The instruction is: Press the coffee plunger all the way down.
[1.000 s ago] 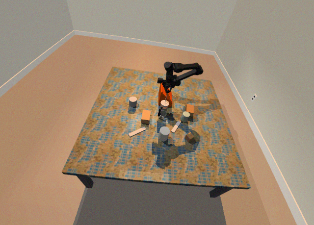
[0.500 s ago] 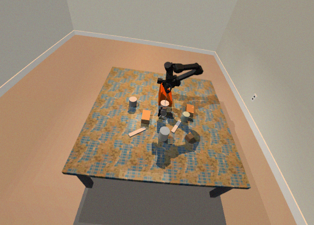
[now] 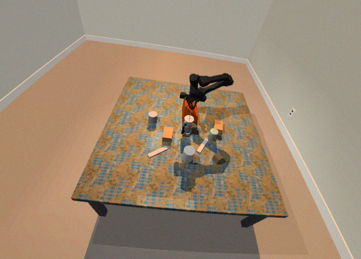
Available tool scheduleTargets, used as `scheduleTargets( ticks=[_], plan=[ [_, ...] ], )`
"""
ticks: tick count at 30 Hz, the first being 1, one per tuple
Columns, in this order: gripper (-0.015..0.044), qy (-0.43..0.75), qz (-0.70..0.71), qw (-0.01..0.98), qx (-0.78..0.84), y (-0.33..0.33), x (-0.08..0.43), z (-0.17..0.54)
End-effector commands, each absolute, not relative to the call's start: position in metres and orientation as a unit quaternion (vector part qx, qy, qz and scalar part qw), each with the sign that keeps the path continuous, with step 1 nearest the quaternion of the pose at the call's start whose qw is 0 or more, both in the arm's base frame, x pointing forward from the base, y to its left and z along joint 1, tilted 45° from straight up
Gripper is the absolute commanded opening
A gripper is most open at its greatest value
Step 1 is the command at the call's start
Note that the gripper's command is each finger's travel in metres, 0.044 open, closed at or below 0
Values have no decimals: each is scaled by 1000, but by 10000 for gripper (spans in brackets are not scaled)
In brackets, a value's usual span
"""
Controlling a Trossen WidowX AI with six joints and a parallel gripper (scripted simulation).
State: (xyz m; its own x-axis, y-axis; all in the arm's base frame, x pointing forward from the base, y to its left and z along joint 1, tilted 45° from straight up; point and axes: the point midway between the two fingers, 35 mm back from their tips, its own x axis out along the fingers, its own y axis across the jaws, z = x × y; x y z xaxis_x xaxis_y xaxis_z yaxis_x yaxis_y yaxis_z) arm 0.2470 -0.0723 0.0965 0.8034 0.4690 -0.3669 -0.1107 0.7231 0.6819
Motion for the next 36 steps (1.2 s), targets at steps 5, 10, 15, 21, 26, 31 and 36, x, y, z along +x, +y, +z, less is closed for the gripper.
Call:
scheduleTargets(
  ticks=[5,10,15,21,26,31,36],
  plan=[
    [126,285,160,882,339,-59,244,74],
    [126,286,160,882,339,-54,245,67],
    [126,286,159,882,339,-49,245,60],
    [126,286,159,882,339,-43,245,52],
    [126,285,159,882,339,-37,245,46],
    [126,283,159,882,340,-31,246,40],
    [126,281,159,883,342,-25,246,35]
  ],
)
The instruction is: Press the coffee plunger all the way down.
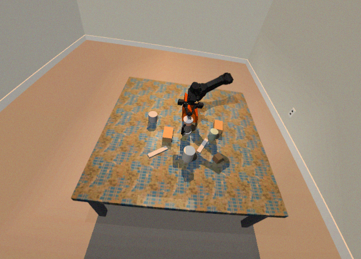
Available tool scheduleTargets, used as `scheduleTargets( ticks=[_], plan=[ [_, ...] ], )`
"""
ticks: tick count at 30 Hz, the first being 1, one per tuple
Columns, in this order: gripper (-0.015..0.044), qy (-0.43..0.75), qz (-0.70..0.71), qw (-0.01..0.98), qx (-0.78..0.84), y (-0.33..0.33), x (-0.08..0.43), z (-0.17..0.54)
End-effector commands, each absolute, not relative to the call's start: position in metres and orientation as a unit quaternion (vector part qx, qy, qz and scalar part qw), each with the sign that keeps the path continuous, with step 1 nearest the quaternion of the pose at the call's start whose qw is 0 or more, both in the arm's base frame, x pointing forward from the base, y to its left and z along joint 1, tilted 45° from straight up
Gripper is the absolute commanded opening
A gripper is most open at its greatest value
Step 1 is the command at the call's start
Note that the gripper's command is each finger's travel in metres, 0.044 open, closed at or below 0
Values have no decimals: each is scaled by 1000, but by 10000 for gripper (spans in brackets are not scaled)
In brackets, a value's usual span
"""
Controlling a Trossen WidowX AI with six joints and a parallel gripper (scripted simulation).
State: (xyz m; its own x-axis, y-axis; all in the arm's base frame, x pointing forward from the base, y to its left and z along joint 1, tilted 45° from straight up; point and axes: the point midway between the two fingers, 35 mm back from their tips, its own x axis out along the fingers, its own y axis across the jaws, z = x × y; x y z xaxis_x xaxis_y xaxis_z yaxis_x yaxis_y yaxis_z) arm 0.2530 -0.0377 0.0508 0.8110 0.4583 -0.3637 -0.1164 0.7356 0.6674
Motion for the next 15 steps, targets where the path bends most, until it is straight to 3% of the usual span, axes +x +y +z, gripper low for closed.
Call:
scheduleTargets(
  ticks=[1,15],
  plan=[
    [126,280,159,883,342,-24,246,34],
    [126,276,160,883,345,-15,254,29]
  ],
)
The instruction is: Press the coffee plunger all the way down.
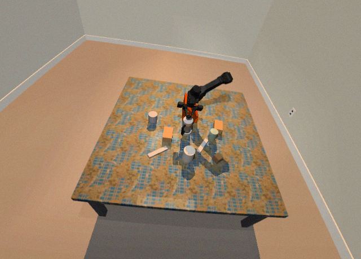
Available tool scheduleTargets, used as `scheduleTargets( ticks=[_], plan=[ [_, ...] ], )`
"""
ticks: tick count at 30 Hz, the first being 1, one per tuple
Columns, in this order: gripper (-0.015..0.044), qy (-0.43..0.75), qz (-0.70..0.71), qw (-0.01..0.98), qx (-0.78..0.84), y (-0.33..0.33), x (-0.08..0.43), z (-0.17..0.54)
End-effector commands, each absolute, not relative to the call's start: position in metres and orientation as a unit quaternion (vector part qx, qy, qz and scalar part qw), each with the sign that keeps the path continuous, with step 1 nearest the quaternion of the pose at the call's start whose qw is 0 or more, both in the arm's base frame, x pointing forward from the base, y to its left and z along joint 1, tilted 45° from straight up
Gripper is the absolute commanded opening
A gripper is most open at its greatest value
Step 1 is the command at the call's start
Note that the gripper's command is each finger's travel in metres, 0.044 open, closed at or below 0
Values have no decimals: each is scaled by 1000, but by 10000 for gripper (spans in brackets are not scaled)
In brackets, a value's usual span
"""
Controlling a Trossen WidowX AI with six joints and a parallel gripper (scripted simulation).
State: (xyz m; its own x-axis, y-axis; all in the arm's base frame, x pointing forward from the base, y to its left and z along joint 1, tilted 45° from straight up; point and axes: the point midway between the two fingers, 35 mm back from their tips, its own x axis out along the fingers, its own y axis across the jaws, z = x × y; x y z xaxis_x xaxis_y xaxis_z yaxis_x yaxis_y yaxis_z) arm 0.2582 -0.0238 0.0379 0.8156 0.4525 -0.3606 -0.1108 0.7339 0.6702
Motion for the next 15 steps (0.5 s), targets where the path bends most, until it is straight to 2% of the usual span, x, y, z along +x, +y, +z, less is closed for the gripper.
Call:
scheduleTargets(
  ticks=[1,15],
  plan=[
    [126,276,160,883,345,-15,255,29],
    [126,275,161,883,345,-16,258,29]
  ],
)
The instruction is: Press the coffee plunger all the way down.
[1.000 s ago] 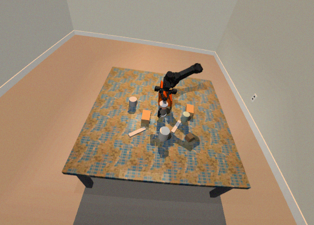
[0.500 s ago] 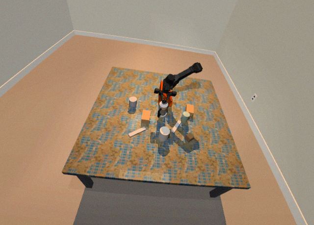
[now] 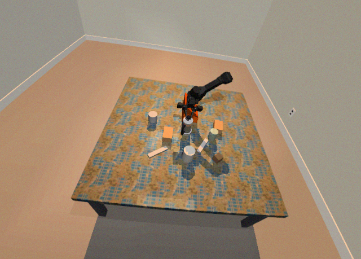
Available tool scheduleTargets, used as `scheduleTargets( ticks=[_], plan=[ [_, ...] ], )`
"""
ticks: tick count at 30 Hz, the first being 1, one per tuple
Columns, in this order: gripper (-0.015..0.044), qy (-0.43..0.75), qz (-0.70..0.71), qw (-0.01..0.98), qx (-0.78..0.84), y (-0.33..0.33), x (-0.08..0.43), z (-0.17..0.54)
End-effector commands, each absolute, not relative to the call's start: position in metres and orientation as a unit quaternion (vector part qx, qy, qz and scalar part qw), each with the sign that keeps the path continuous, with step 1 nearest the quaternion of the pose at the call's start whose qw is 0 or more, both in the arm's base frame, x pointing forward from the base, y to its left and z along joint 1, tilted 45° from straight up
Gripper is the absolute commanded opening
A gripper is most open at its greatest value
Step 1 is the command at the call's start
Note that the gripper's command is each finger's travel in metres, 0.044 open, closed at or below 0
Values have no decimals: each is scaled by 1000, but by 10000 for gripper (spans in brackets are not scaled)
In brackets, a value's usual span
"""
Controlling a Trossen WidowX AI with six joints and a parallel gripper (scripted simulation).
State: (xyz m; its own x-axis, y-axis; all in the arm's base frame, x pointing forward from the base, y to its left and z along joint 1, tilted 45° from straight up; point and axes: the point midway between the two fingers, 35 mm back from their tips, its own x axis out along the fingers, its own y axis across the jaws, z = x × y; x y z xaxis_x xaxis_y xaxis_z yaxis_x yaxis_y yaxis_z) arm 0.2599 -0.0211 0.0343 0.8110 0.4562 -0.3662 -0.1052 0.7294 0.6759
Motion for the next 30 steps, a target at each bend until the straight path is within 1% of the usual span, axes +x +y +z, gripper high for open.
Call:
scheduleTargets(
  ticks=[1,30],
  plan=[
    [126,275,161,883,345,-16,258,29],
    [126,268,158,889,336,-20,261,31]
  ],
)
